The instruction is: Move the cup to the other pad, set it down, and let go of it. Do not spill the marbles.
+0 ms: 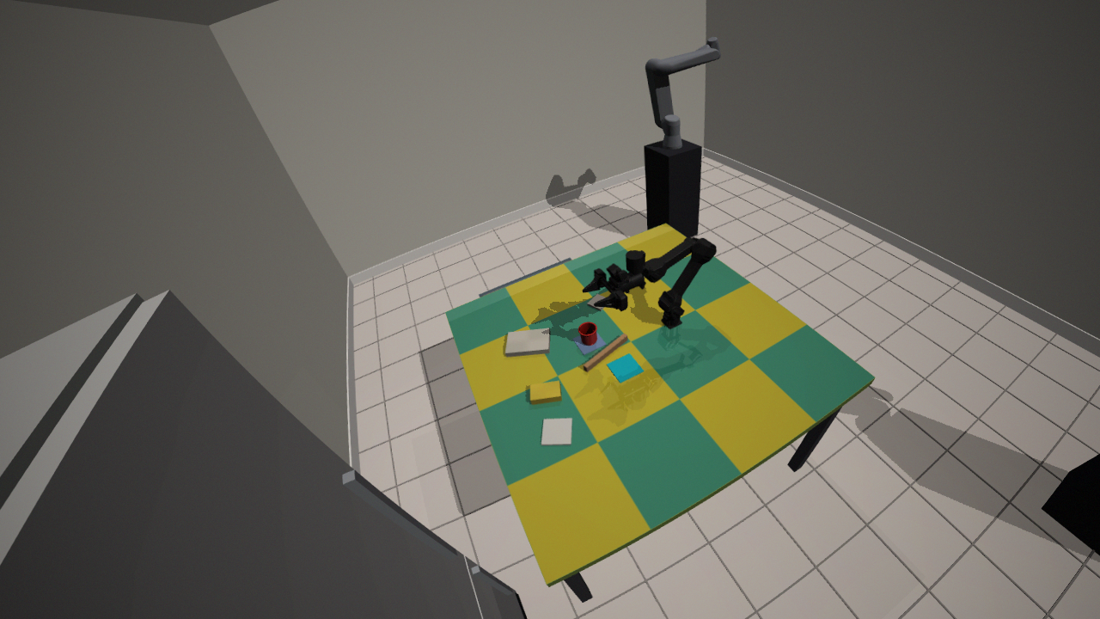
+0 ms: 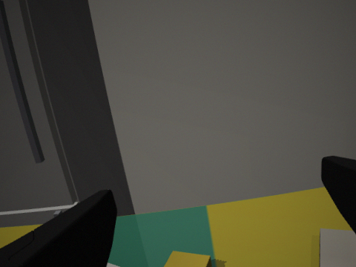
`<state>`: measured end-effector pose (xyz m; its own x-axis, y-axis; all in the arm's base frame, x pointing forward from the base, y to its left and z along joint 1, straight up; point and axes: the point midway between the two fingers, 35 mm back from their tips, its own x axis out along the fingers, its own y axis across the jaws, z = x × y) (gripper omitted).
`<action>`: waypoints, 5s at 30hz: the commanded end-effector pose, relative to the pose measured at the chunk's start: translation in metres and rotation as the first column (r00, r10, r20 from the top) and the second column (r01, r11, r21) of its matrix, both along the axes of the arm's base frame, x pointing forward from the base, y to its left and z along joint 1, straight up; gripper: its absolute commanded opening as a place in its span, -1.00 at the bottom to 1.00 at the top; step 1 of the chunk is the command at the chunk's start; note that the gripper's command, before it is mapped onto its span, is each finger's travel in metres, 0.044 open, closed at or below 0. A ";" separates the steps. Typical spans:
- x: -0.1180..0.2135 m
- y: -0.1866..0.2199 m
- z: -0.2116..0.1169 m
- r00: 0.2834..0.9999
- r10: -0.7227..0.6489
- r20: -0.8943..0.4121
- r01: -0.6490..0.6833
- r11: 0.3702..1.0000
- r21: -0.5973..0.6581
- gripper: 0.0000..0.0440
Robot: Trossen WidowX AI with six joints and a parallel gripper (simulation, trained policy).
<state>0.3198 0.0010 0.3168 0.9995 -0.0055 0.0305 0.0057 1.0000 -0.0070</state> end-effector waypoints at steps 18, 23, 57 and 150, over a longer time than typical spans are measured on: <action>0.015 0.012 -0.023 0.977 0.015 -0.214 -0.008 0.999 0.037 -0.72; 0.021 0.019 -0.029 0.958 0.035 -0.284 -0.020 0.998 0.055 -0.58; 0.039 0.041 -0.074 0.676 0.043 -0.736 0.039 0.995 0.094 -0.54; 0.010 -0.067 -0.249 -0.122 -0.083 -0.989 -0.463 0.886 -0.017 -1.00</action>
